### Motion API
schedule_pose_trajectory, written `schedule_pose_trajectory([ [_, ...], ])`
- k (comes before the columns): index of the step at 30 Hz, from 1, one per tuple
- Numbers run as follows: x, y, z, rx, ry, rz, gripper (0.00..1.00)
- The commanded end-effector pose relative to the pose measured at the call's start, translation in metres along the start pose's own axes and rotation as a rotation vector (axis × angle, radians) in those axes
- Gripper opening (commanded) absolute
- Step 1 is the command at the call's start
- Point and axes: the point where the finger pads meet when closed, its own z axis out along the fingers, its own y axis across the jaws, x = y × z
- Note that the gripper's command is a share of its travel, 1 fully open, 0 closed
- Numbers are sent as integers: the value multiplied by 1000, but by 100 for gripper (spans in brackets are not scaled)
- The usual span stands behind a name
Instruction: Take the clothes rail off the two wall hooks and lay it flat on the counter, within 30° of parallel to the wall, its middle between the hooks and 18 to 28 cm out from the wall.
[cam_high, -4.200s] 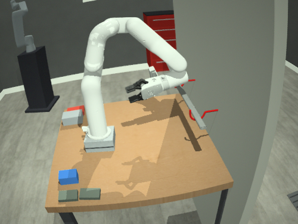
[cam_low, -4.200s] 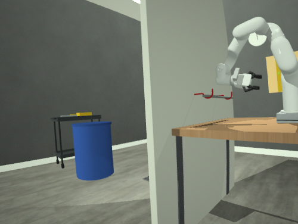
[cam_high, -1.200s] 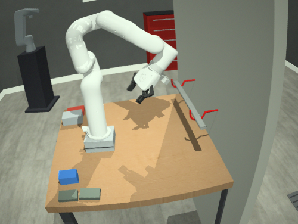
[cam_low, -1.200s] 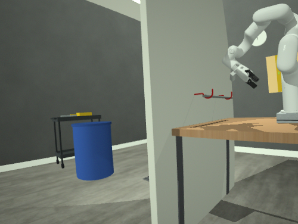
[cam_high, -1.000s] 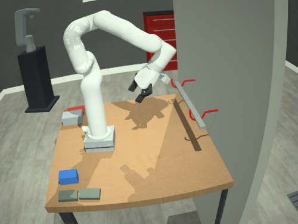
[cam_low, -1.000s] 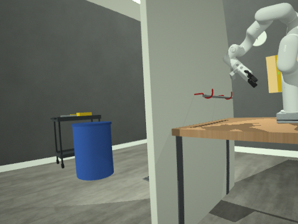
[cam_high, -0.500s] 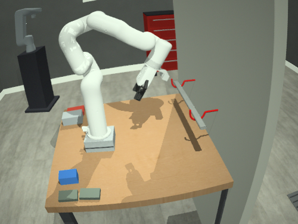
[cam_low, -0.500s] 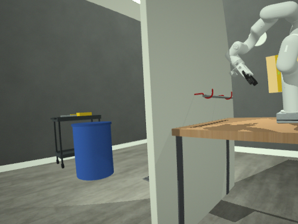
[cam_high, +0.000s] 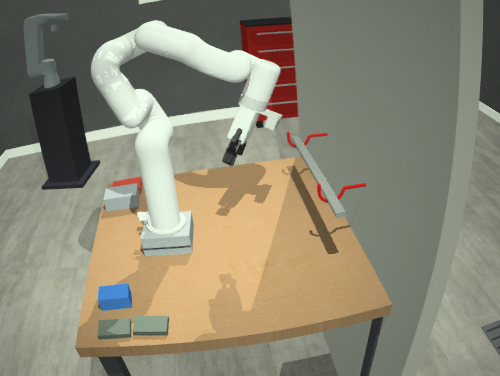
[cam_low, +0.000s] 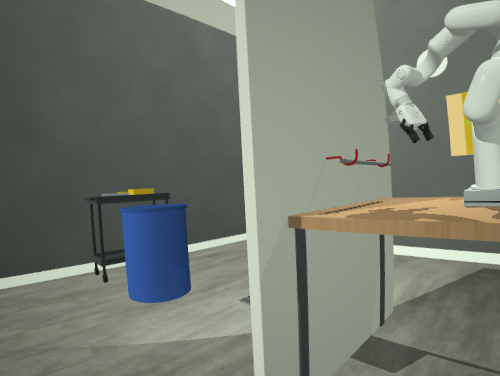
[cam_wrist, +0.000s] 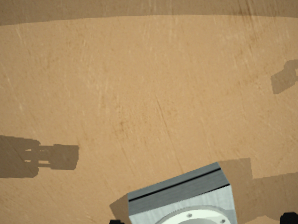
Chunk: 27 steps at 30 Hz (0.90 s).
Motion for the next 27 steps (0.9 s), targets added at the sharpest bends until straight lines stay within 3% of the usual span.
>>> schedule_pose_trajectory([
  [1,3,-1,-4,23,62,169,100],
  [27,13,-3,-24,198,214,769,100],
])
